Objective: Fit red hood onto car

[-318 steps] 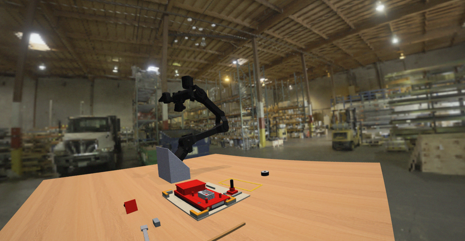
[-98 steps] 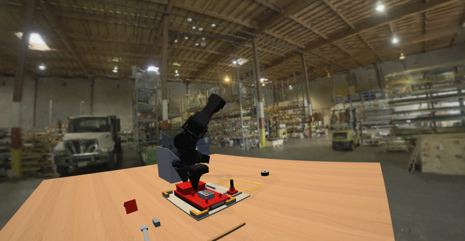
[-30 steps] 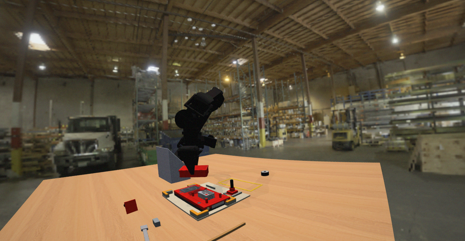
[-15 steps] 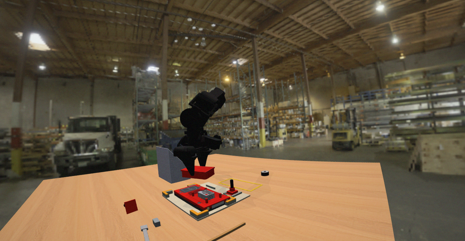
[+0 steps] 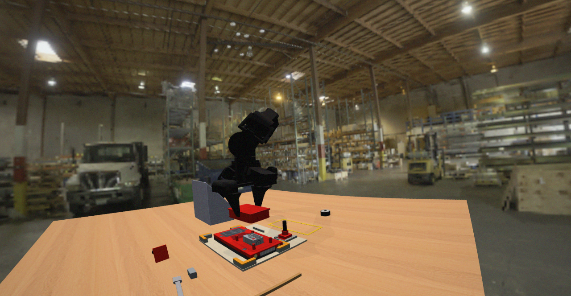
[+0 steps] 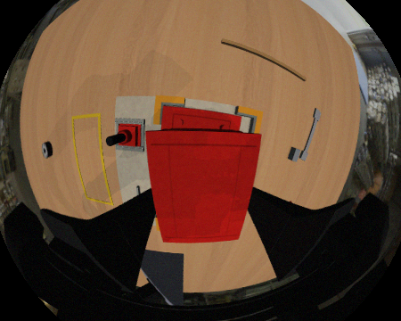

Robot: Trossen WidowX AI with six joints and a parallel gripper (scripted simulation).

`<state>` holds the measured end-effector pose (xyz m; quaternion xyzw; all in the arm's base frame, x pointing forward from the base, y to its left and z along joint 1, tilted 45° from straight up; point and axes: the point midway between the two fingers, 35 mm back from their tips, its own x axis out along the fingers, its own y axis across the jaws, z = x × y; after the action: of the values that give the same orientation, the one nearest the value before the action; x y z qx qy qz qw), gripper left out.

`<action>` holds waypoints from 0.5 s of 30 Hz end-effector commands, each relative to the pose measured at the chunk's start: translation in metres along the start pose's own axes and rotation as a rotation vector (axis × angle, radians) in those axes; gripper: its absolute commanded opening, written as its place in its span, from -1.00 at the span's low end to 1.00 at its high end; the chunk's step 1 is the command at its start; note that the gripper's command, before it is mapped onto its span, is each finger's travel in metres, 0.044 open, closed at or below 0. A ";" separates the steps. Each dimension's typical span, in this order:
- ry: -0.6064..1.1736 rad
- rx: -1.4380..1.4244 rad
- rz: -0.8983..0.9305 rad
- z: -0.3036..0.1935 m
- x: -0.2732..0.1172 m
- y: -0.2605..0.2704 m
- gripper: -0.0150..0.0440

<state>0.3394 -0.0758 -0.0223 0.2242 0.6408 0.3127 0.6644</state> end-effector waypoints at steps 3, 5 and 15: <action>-0.010 0.107 0.002 0.010 -0.002 0.000 -0.49; -0.010 0.111 0.002 0.010 -0.002 0.000 -0.49; -0.010 0.111 0.002 0.009 0.019 0.000 -0.49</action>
<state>0.3492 -0.0693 -0.0285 0.2584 0.6531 0.2754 0.6564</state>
